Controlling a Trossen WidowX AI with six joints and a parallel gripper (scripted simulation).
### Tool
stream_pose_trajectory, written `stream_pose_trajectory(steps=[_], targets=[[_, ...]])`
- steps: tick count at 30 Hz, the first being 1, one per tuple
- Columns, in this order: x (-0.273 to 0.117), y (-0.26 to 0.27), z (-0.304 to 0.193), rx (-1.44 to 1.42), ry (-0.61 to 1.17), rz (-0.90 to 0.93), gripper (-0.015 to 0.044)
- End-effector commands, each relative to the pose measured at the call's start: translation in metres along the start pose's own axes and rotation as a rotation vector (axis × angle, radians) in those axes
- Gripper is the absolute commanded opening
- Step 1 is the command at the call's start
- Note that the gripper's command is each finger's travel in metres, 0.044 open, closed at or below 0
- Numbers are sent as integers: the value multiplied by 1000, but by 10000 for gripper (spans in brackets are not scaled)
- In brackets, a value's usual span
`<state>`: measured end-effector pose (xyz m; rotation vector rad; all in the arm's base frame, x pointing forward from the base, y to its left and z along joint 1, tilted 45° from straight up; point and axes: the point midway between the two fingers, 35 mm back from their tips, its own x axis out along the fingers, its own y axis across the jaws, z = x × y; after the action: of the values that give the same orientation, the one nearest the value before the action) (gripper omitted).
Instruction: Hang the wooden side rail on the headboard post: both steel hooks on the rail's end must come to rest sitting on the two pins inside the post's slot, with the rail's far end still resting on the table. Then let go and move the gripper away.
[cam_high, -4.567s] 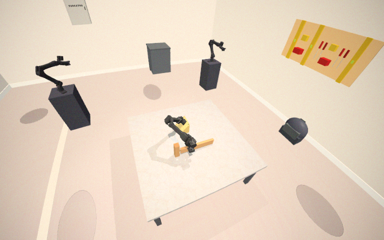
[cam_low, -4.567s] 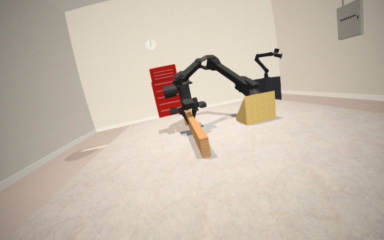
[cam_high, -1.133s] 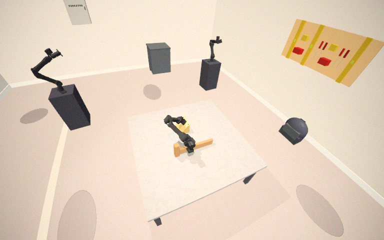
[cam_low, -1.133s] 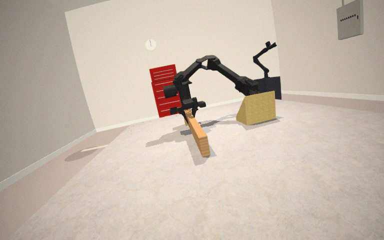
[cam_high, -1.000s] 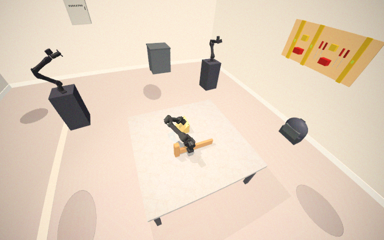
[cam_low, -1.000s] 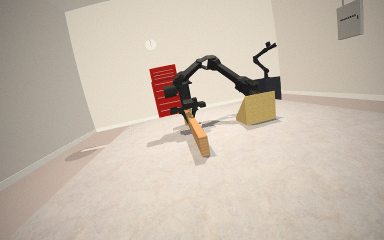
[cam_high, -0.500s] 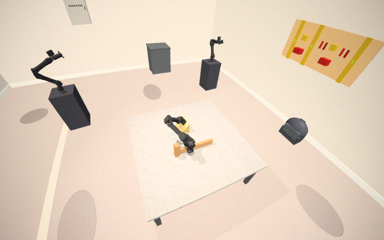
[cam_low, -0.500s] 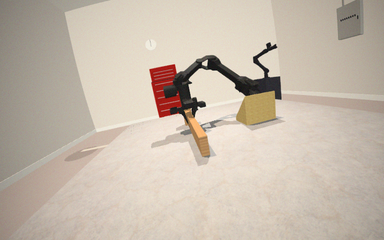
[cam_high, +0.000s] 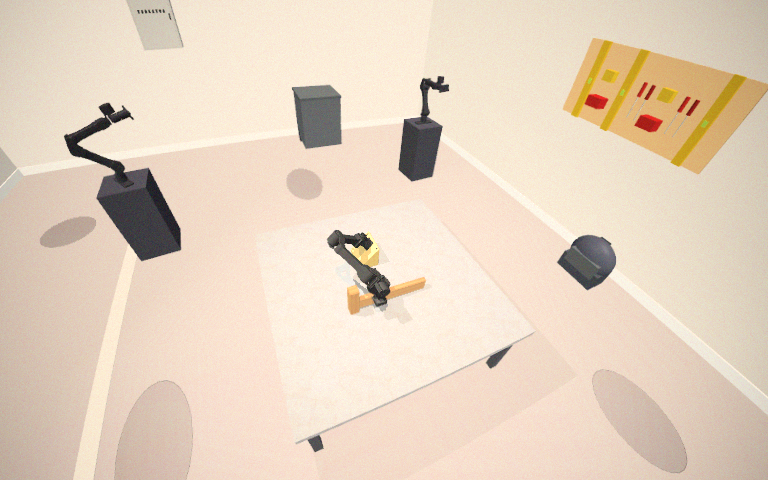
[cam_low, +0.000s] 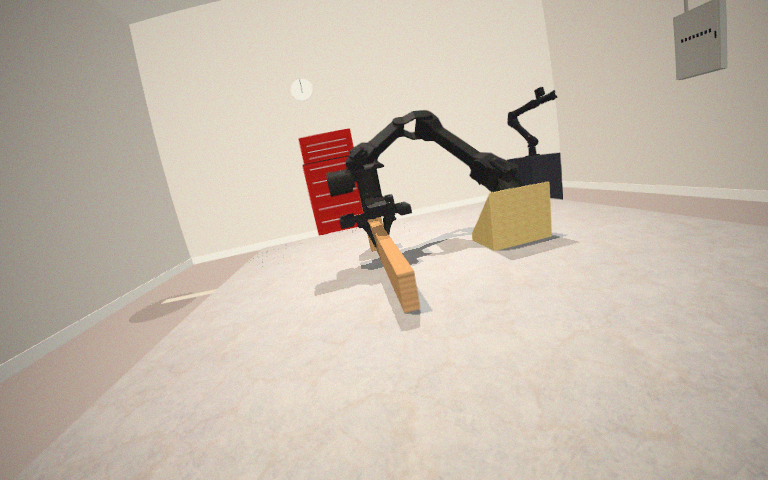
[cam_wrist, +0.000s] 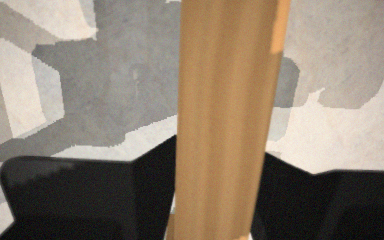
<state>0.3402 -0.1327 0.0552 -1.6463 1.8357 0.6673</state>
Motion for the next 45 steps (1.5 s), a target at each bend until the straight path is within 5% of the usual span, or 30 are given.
stream_pose_trajectory(steps=[1, 45], targets=[[-4, -2, -2, -1, 2, -13, 0], [2, -2, -2, -1, 2, -13, 0]])
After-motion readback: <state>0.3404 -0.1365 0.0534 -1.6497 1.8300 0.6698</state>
